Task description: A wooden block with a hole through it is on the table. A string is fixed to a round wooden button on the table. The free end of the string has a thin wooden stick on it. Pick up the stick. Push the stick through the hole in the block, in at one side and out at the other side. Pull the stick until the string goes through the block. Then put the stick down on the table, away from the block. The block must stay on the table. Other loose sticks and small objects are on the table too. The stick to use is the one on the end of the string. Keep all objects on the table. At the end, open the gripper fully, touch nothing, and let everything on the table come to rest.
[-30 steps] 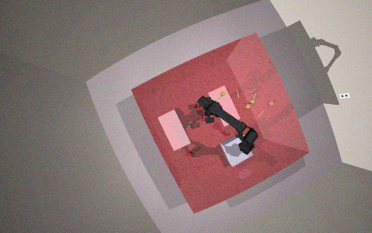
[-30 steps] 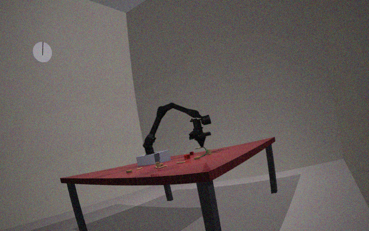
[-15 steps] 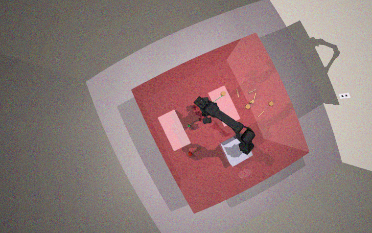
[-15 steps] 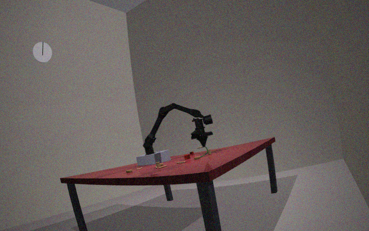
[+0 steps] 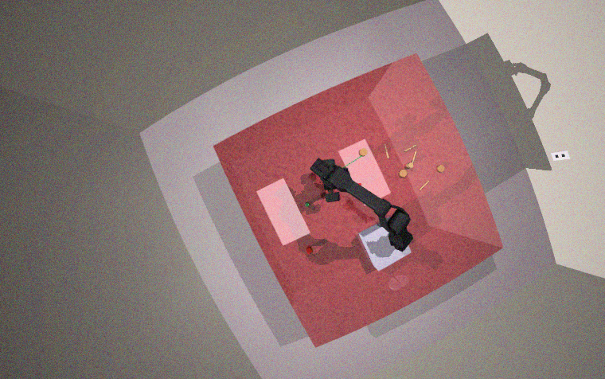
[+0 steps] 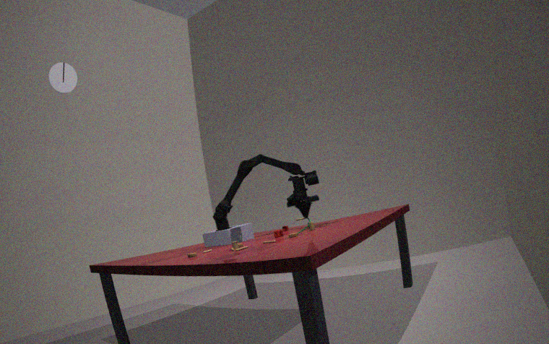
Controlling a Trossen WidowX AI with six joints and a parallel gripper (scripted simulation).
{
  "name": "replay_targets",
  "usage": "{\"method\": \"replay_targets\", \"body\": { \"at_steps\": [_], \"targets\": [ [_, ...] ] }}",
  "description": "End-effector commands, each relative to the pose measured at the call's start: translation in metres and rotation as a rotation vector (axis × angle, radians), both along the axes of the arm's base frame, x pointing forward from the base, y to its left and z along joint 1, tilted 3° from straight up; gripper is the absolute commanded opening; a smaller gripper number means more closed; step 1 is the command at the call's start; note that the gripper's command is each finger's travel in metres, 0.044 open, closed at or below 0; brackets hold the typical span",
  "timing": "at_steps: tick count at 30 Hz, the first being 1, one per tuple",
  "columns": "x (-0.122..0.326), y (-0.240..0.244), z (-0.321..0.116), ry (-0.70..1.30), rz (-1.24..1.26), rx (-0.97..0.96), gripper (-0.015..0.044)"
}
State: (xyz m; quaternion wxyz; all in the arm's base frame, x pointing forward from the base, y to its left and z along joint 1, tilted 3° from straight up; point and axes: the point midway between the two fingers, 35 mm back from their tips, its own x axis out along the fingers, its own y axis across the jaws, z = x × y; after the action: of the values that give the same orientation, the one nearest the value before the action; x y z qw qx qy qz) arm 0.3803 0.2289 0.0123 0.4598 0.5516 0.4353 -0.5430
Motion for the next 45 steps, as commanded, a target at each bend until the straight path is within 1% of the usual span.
{"method": "replay_targets", "body": {
  "at_steps": [1,45],
  "targets": [
    [-0.001,0.006,-0.004,0.010,-0.002,0.001,0.0000],
    [-0.034,-0.004,-0.038,0.013,-0.002,0.000,0.0000]
  ]
}}
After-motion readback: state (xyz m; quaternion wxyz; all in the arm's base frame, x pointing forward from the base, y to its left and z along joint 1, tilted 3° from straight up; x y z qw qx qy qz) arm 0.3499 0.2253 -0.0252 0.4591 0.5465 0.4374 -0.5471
